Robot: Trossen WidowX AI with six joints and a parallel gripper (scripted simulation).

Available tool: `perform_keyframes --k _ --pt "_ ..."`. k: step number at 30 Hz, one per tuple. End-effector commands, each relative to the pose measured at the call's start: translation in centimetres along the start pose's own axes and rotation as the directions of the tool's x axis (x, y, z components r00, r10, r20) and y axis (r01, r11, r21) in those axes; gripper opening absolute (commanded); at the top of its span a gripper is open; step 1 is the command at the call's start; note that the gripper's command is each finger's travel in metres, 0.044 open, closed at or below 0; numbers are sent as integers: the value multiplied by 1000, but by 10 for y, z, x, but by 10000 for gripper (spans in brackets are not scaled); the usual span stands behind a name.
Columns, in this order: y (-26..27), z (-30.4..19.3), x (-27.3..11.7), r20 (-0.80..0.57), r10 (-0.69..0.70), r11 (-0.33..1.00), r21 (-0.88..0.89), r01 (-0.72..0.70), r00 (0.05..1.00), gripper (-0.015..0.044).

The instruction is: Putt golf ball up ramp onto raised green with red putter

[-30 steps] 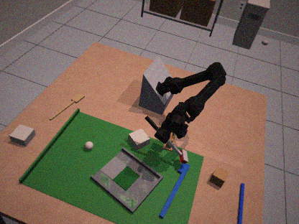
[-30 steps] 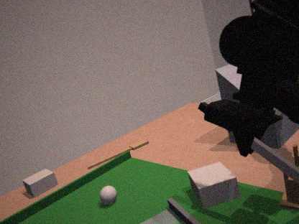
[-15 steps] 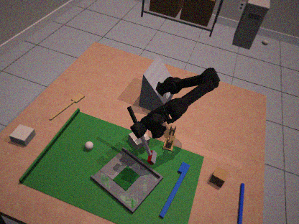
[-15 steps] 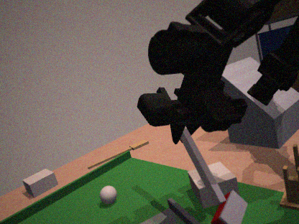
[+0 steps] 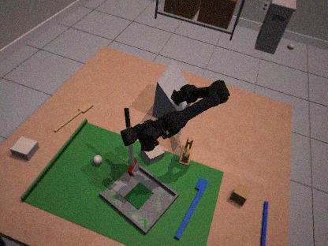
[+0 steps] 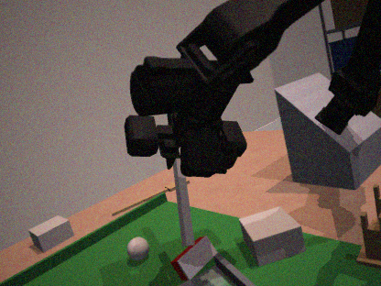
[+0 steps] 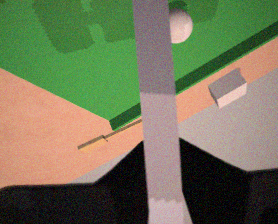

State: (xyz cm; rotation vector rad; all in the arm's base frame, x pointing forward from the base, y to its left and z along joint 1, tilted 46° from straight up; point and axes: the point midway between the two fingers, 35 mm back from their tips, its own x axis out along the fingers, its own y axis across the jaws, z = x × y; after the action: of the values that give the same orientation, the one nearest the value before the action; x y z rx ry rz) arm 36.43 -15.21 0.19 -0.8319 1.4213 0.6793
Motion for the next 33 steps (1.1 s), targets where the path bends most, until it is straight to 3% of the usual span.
perform_keyframes --k 1,20,33 --pt "-17 -22 14 -93 -14 999 50 19 996 0" --pt "-54 -108 84 -457 20 981 179 69 889 0" --pt "-53 -108 89 -468 22 981 182 72 883 0"
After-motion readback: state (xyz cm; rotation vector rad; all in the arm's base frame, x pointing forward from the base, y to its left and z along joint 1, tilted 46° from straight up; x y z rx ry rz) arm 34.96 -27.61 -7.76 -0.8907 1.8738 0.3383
